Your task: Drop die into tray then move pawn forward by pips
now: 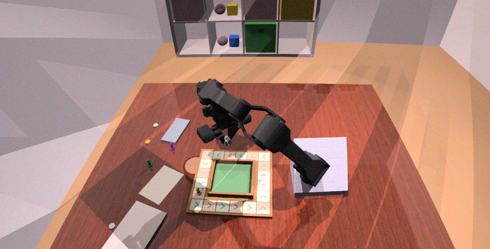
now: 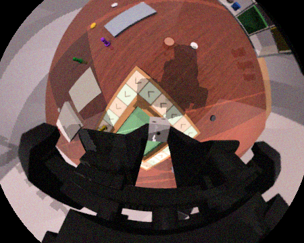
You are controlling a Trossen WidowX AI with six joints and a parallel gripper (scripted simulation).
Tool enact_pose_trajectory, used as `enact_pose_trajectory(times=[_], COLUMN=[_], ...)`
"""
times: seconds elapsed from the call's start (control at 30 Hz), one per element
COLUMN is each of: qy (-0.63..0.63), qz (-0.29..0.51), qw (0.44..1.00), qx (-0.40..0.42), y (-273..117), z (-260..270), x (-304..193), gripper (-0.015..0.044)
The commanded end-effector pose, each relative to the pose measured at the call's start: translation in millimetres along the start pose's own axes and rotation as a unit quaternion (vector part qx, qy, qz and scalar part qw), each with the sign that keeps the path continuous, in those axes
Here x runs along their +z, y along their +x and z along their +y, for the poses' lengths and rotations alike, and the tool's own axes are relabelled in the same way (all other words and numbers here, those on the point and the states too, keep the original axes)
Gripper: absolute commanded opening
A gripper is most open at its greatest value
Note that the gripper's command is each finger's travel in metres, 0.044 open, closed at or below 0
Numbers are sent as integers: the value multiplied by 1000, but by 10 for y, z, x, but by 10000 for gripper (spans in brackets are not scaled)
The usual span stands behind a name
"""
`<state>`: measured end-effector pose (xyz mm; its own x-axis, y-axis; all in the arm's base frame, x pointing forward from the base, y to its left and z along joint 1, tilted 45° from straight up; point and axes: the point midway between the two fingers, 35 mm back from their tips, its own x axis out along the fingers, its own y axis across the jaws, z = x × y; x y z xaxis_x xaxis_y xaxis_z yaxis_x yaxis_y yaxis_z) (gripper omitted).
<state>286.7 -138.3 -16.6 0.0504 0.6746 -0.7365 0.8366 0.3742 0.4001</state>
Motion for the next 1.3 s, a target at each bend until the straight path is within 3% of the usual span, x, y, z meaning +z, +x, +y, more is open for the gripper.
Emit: enact_pose_trajectory(times=[0.0,0.63,0.83,1.27], qy=[56,310,319,312], qz=[3,13,11,-155], qw=[998,951,948,931], qx=[2,2,0,-112], y=[47,259,270,393], z=[85,342,346,247], x=[-153,-827,-853,-875], gripper=[0,0,0,0])
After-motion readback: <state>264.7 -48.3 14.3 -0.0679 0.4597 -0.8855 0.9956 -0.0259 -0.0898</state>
